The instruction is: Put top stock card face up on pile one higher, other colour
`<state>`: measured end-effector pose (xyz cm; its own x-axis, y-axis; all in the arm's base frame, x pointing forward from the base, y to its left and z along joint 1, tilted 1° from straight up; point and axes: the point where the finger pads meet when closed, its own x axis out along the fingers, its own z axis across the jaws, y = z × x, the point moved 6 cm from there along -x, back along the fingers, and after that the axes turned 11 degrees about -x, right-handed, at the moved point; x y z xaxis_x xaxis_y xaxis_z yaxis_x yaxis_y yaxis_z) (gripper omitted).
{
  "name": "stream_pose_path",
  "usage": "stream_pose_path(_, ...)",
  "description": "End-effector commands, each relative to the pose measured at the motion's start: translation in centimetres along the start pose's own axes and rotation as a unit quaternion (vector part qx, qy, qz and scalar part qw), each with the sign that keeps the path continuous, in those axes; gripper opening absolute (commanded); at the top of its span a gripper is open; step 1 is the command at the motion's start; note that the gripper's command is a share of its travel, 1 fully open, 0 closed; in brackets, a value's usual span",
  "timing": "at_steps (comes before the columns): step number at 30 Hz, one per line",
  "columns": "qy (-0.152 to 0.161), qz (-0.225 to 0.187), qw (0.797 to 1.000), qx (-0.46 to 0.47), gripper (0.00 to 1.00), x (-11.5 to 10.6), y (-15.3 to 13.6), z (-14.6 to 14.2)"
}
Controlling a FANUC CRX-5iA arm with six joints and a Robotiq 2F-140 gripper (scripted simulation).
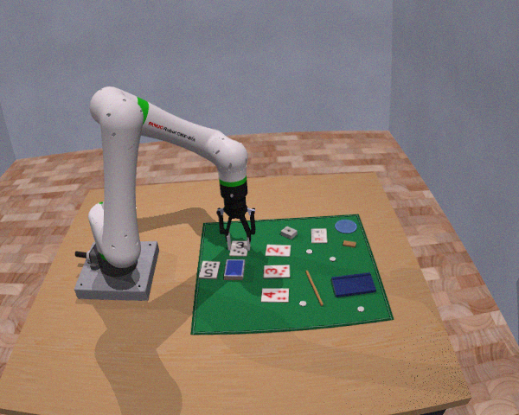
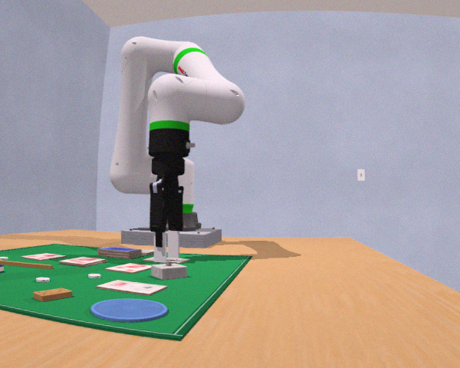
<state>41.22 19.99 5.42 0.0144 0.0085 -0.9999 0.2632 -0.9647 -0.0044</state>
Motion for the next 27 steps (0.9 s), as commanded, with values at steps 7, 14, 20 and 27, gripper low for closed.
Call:
stream_pose_path(7,0.000,0.000,1.000,0.000,0.43,-0.02,-0.01,-0.02)
stream_pose_path(14,0.000,0.000,1.000,0.000,0.43,-0.02,-0.01,-0.02)
stream_pose_path(20,0.000,0.000,1.000,0.000,0.43,-0.02,-0.01,-0.02)
stream_pose_path(27,0.000,0.000,1.000,0.000,0.41,-0.02,-0.01,-0.02)
